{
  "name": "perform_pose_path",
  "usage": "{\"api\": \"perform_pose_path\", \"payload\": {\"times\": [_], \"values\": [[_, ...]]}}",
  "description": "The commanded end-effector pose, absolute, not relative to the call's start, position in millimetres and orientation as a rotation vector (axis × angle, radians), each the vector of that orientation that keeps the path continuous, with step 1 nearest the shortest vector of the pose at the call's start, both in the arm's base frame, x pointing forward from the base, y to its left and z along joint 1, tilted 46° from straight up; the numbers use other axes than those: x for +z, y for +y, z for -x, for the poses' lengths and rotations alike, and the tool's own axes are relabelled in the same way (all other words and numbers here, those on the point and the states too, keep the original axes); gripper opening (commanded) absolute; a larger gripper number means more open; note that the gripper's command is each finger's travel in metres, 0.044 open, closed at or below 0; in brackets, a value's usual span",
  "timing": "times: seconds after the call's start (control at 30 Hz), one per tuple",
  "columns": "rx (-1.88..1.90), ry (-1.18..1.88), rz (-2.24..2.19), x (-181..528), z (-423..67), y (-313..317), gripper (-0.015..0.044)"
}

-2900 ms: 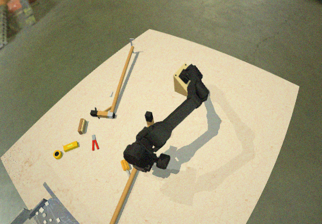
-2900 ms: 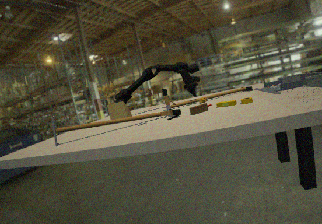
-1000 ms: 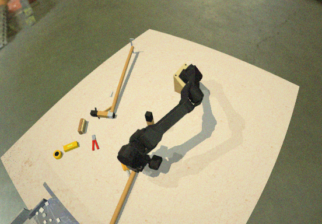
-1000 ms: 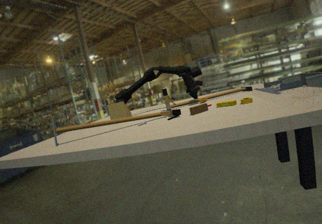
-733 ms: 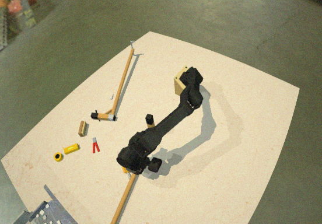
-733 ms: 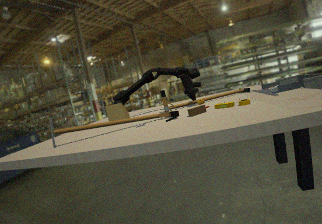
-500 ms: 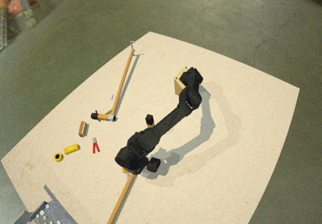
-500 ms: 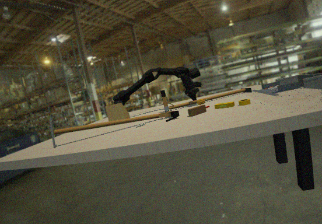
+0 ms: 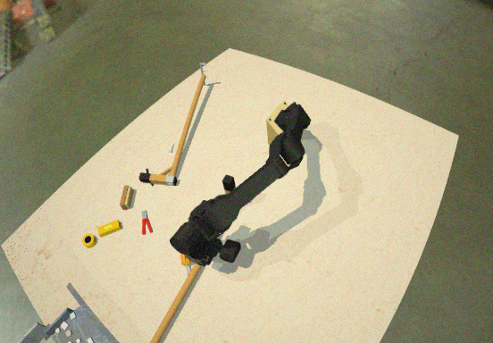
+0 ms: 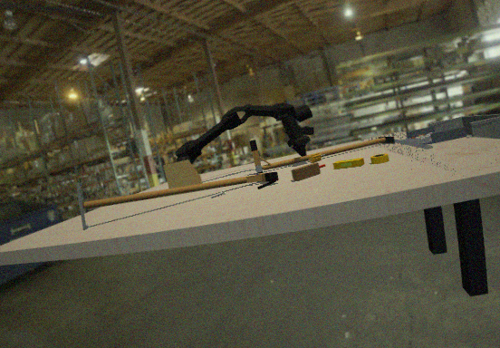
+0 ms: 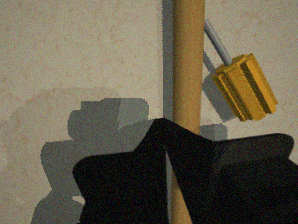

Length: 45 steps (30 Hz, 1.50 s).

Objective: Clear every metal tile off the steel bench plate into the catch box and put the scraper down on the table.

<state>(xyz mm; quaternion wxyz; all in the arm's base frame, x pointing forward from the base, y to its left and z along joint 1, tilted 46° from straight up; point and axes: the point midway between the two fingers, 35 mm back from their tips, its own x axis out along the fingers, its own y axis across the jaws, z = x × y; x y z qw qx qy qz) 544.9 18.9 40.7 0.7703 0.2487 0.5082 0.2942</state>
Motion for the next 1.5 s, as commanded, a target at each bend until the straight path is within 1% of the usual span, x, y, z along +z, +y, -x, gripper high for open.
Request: {"api": "perform_pose_path", "payload": {"times": [0.0, 0.33, 0.4, 0.97, 1.47], "values": [[0.633, 1.103, -0.537, 35.0, -546.1, 13.7, 0.0], [0.633, 1.103, -0.537, 27.9, -548.0, 7.0, 0.0], [0.638, 1.099, -0.537, 35.2, -547.4, 9.4, 0.0], [0.659, 1.063, -0.49, 75.3, -542.5, -32.1, 0.0], [0.656, 1.066, -0.49, 73.8, -542.7, -31.8, 0.0]]}}
